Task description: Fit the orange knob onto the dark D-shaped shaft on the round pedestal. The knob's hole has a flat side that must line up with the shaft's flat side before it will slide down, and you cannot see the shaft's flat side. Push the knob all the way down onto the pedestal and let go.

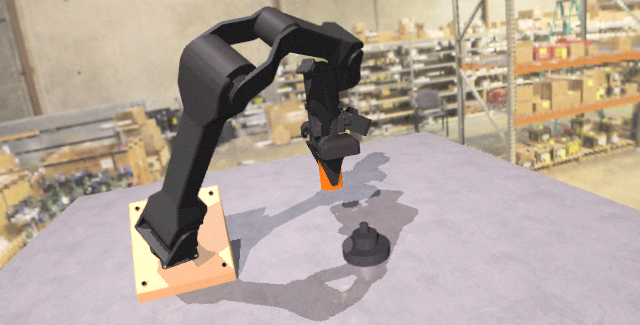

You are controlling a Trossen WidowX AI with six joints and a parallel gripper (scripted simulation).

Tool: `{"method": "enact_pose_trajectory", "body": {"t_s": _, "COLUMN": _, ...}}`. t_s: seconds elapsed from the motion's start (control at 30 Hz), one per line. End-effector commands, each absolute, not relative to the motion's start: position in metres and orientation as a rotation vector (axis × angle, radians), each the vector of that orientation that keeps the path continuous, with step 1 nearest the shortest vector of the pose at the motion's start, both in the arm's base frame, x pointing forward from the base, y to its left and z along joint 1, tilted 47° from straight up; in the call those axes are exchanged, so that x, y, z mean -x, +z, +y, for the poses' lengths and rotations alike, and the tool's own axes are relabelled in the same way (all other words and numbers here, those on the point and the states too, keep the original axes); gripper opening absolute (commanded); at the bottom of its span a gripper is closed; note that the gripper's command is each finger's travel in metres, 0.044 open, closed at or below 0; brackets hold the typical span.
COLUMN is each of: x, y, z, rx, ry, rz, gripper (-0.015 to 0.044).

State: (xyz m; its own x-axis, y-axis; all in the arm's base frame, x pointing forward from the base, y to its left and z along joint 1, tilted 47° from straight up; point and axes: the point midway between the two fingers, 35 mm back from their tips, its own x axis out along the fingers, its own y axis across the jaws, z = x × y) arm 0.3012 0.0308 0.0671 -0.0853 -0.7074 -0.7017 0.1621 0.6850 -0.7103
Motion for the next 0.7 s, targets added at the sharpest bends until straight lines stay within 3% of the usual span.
{"method": "enact_pose_trajectory", "body": {"t_s": 0.0, "x": -0.306, "y": 0.074, "z": 0.023, "rx": 0.477, "ry": -0.763, "rz": 1.478, "gripper": 0.0}}
{"method": "enact_pose_trajectory", "body": {"t_s": 0.67, "x": -0.318, "y": 0.098, "z": -0.034, "rx": 0.49, "ry": -0.781, "rz": 1.473, "gripper": 0.0}}
